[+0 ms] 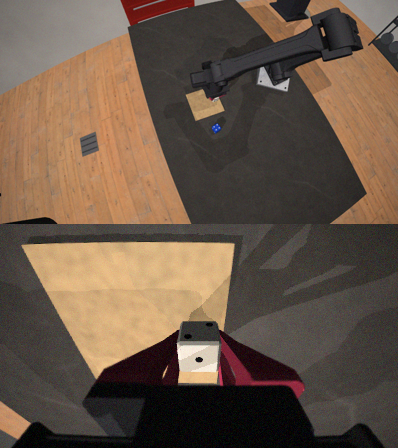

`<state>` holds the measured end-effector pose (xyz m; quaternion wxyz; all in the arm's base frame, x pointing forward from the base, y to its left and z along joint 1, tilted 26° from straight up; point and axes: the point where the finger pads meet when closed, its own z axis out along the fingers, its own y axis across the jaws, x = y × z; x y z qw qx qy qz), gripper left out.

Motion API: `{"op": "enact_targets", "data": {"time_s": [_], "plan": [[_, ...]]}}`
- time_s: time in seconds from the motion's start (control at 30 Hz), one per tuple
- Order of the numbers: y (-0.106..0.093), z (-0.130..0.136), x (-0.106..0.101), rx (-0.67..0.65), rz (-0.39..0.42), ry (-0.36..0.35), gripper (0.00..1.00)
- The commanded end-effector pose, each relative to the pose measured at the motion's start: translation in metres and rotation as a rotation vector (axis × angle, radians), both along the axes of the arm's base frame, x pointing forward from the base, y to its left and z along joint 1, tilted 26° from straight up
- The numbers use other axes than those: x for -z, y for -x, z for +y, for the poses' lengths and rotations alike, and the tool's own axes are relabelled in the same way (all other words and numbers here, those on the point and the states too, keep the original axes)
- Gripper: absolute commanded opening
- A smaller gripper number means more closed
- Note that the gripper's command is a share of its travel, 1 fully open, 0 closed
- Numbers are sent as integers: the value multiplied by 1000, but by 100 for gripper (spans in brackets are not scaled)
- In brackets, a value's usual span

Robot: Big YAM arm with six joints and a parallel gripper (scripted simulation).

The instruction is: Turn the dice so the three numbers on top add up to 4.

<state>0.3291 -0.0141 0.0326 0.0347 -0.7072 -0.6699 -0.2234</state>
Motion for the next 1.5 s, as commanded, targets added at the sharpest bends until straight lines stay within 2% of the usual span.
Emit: {"op": "enact_targets", "data": {"time_s": [0.0,1.47], "plan": [[-20,-7,-11,4,-42,17,26],[-14,-3,-4,5,-25,11,26]]}}
